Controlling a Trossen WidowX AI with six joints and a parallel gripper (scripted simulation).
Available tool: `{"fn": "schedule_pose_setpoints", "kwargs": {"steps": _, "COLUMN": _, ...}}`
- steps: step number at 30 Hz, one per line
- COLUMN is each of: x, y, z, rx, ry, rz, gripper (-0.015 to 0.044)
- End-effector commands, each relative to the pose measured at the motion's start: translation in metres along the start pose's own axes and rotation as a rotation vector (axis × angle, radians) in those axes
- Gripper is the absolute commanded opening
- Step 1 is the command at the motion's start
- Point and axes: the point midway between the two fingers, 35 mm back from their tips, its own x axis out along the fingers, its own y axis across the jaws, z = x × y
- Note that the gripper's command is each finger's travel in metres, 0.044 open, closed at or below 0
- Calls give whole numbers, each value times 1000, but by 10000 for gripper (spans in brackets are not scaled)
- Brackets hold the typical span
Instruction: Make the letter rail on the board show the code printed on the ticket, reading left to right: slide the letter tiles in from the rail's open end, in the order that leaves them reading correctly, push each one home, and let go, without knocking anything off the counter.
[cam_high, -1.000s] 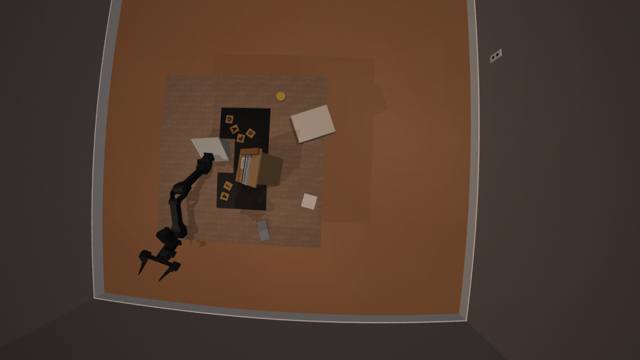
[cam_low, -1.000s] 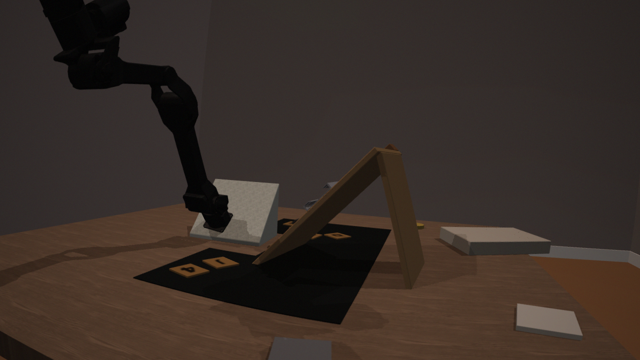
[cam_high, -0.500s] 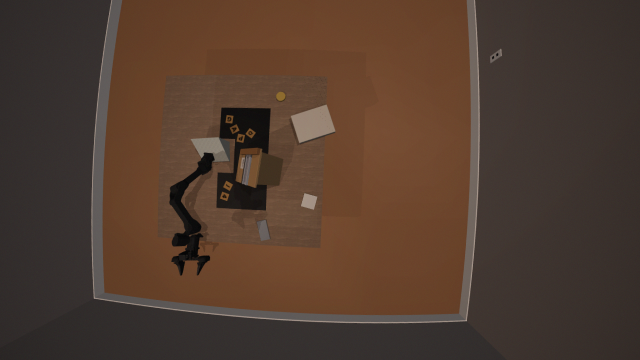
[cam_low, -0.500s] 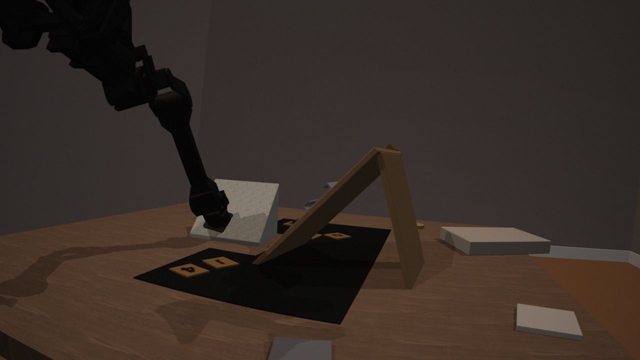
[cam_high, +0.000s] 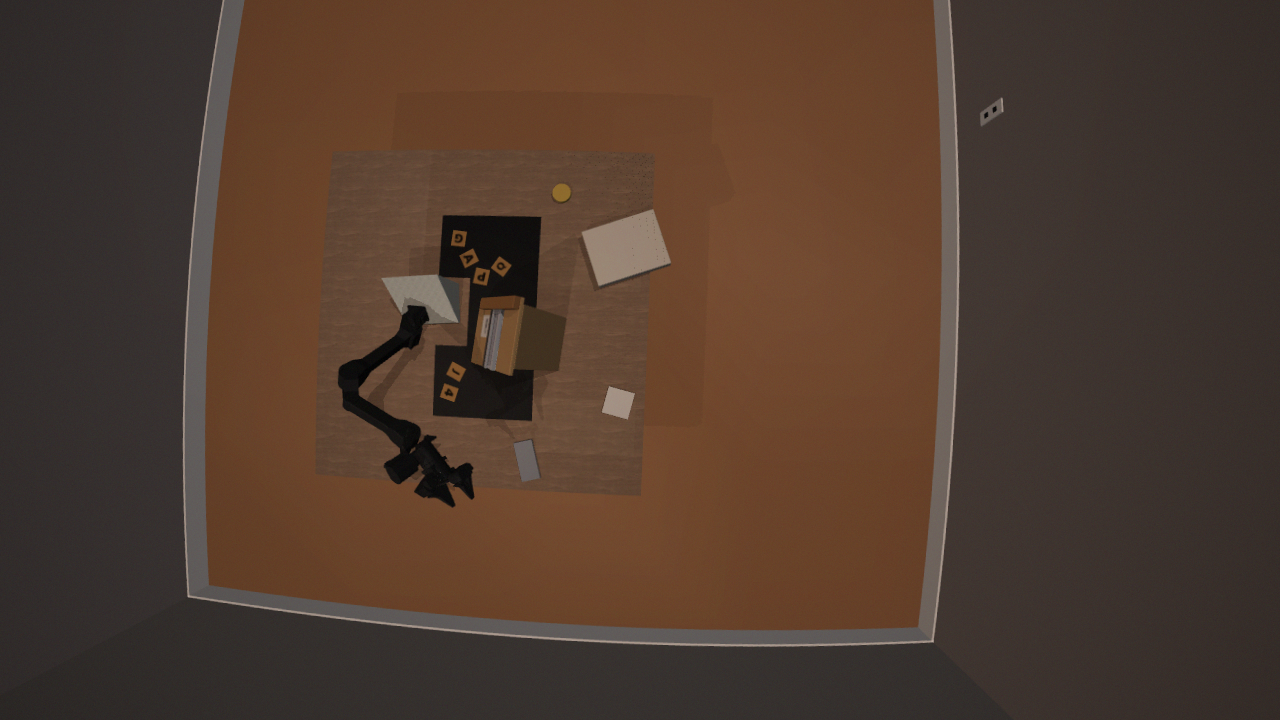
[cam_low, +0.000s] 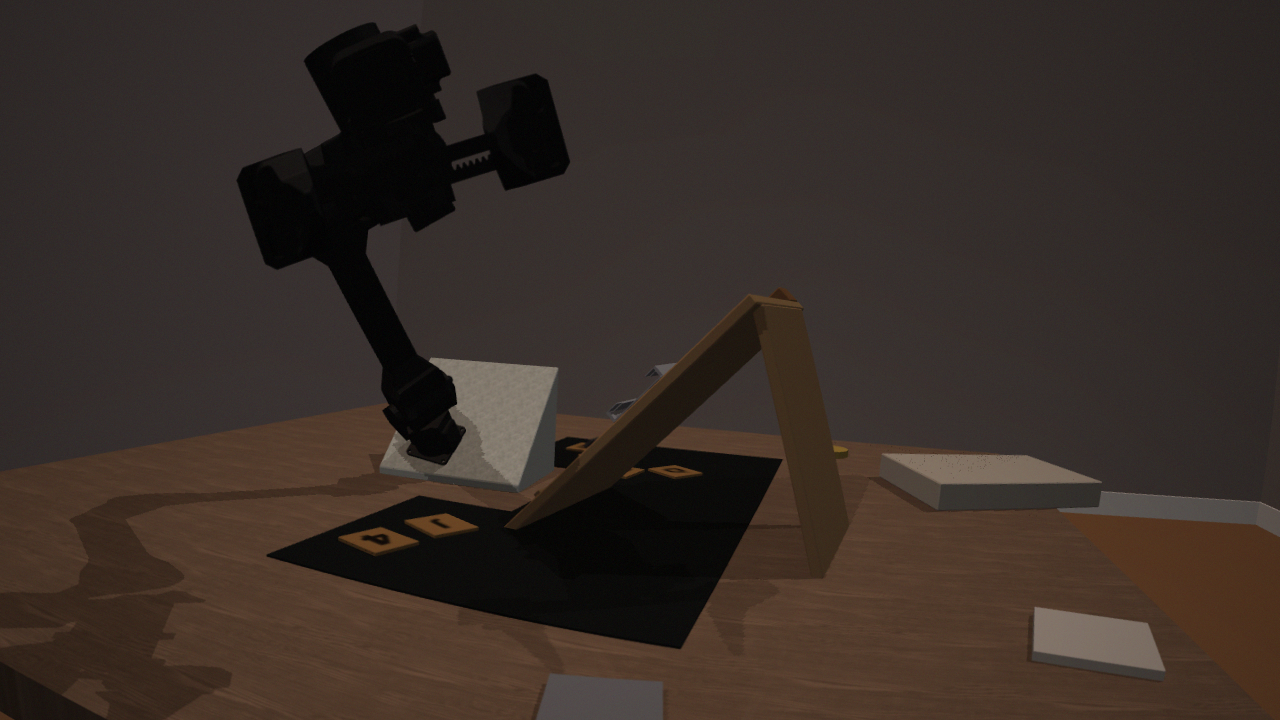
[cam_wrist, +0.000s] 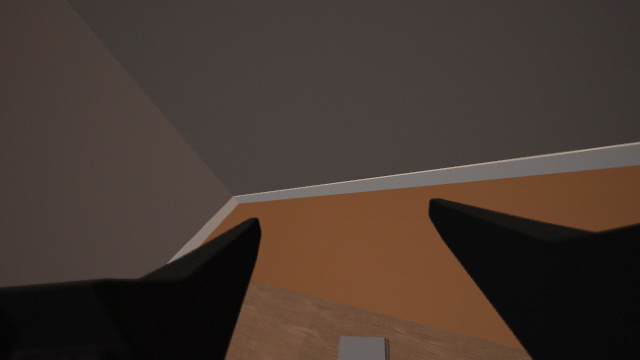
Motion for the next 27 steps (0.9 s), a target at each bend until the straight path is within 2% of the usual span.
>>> {"fn": "schedule_pose_setpoints", "kwargs": {"steps": 1, "x": -26, "y": 59, "z": -42, "rx": 96, "ry": 183, "rz": 139, "gripper": 440}}
{"fn": "schedule_pose_setpoints", "kwargs": {"steps": 6, "x": -68, "y": 118, "z": -82, "rx": 148, "ry": 372, "rz": 281, "gripper": 440}}
{"fn": "schedule_pose_setpoints", "kwargs": {"steps": 13, "x": -148, "y": 183, "z": -117, "rx": 164, "ry": 594, "rz": 473, "gripper": 440}}
{"fn": "schedule_pose_setpoints", "kwargs": {"steps": 21, "x": -239, "y": 214, "z": -159, "rx": 89, "ry": 811, "rz": 581, "gripper": 440}}
{"fn": "schedule_pose_setpoints", "kwargs": {"steps": 24, "x": -266, "y": 230, "z": -157, "rx": 38, "ry": 809, "rz": 667, "gripper": 440}}
{"fn": "schedule_pose_setpoints", "kwargs": {"steps": 27, "x": -292, "y": 229, "z": -171, "rx": -11, "ry": 863, "rz": 679, "gripper": 440}}
